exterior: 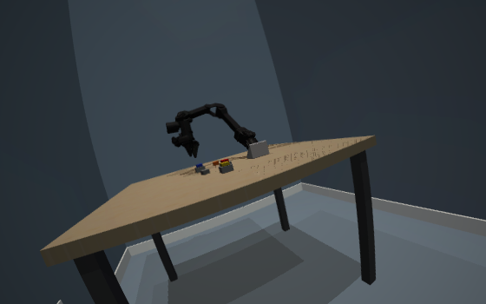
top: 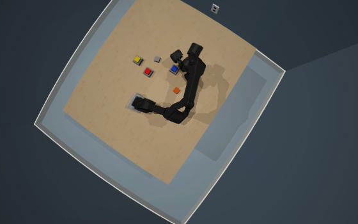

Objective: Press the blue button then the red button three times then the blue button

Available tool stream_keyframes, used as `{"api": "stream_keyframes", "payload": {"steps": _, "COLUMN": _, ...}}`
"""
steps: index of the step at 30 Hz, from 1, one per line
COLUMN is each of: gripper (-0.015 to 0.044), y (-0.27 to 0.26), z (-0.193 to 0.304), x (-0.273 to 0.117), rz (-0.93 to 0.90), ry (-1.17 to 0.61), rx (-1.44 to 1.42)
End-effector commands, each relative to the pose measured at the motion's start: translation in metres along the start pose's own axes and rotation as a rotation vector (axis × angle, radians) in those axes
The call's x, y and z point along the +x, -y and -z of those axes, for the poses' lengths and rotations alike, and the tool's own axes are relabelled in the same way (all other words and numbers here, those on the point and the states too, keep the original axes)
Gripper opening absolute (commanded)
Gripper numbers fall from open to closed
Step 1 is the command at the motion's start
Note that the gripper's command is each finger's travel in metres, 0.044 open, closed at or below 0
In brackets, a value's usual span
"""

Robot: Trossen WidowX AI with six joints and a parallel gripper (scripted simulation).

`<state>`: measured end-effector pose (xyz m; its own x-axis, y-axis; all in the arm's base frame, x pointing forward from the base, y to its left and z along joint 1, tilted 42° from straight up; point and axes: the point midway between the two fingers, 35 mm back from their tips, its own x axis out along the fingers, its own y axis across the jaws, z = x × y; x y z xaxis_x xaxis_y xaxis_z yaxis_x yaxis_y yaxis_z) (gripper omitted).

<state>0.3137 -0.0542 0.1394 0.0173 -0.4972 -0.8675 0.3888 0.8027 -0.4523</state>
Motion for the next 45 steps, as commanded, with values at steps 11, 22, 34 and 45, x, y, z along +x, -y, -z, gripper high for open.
{"api": "stream_keyframes", "payload": {"steps": 11, "gripper": 0.0374, "y": -0.049, "z": 0.032, "x": -0.033, "rz": 0.205, "ry": 0.015, "rx": -0.353}}
{"api": "stream_keyframes", "payload": {"steps": 22, "gripper": 0.0085, "y": -0.037, "z": 0.029, "x": 0.025, "rz": 0.207, "ry": 0.017, "rx": -0.352}}
{"api": "stream_keyframes", "payload": {"steps": 34, "gripper": 0.0020, "y": -0.037, "z": 0.029, "x": 0.025, "rz": 0.206, "ry": 0.017, "rx": -0.352}}
{"api": "stream_keyframes", "payload": {"steps": 45, "gripper": 0.0020, "y": -0.033, "z": 0.028, "x": 0.042, "rz": 0.206, "ry": 0.017, "rx": -0.352}}
